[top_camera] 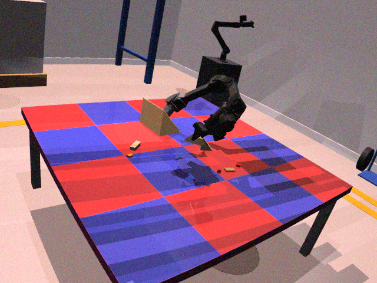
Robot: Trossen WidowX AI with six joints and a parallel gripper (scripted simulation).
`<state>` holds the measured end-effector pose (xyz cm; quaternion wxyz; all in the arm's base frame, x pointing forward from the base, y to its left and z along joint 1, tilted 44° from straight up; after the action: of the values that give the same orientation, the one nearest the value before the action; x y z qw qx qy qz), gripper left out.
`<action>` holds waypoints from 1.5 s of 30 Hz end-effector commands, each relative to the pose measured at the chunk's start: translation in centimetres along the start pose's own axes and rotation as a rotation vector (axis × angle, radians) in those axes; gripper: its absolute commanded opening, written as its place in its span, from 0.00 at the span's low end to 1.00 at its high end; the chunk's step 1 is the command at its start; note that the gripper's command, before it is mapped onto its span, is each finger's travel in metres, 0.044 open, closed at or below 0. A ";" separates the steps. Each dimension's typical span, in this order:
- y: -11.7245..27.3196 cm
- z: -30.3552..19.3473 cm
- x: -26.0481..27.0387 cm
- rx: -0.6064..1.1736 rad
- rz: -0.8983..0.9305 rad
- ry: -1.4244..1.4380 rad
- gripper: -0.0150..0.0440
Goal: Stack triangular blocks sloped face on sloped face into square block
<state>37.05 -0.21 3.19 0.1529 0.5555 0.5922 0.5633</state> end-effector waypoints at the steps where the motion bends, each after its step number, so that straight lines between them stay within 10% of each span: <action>1: 0.1 -0.3 -0.2 -0.027 0.015 -0.145 0.25; 45: -0.2 -1.8 -1.0 -0.098 0.285 -1.628 0.25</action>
<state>35.96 -1.56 3.06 0.4775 0.8450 0.2317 0.0657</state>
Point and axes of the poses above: the point midway between the two fingers, 35 mm back from their tips, its own y axis back along the fingers, its own x axis across the jaws, z = x × y, the point moved 4 cm from there along y, back along the fingers, and after that the axes turned 11 degrees about -y, right-handed, at the moved point
